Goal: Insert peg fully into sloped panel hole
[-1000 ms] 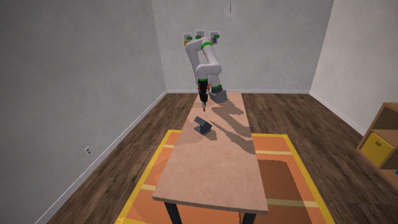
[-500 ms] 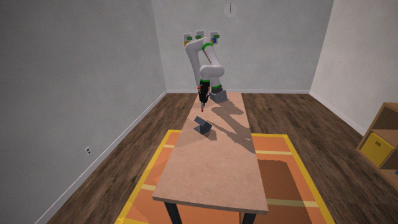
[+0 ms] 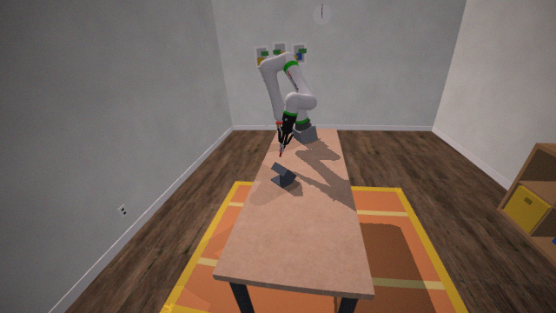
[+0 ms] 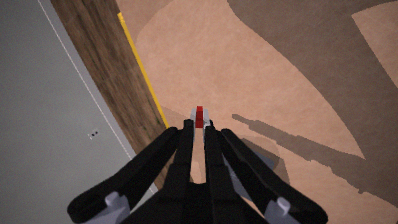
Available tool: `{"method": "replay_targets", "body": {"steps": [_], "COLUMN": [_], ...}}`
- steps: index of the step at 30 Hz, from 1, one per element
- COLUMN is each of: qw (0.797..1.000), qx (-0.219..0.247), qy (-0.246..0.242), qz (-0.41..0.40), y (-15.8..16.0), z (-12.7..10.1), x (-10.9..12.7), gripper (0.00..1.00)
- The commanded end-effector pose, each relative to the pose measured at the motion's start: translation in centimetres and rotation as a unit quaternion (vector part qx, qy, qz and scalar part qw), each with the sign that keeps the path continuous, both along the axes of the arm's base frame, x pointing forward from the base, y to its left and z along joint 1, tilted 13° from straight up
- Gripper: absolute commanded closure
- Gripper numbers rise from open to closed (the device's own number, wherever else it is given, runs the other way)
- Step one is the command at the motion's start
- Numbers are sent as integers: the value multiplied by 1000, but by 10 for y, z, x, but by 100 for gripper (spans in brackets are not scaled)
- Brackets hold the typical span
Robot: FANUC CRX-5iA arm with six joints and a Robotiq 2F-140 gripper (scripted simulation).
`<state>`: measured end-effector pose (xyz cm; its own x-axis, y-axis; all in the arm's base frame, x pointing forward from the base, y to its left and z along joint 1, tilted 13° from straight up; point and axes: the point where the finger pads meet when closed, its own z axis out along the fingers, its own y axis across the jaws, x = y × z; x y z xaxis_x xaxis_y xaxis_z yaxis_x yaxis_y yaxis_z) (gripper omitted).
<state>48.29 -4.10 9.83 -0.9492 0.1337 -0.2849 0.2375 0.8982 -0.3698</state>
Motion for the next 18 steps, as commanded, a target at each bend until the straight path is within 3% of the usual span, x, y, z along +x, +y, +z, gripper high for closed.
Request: {"method": "replay_targets", "body": {"steps": [1,18], "qw": [1000,989], "qx": [-12,-100], "qy": [1,10], "qz": [13,111], "y": [0,9], "z": [1,9], "x": [2,19], "gripper": [100,100]}}
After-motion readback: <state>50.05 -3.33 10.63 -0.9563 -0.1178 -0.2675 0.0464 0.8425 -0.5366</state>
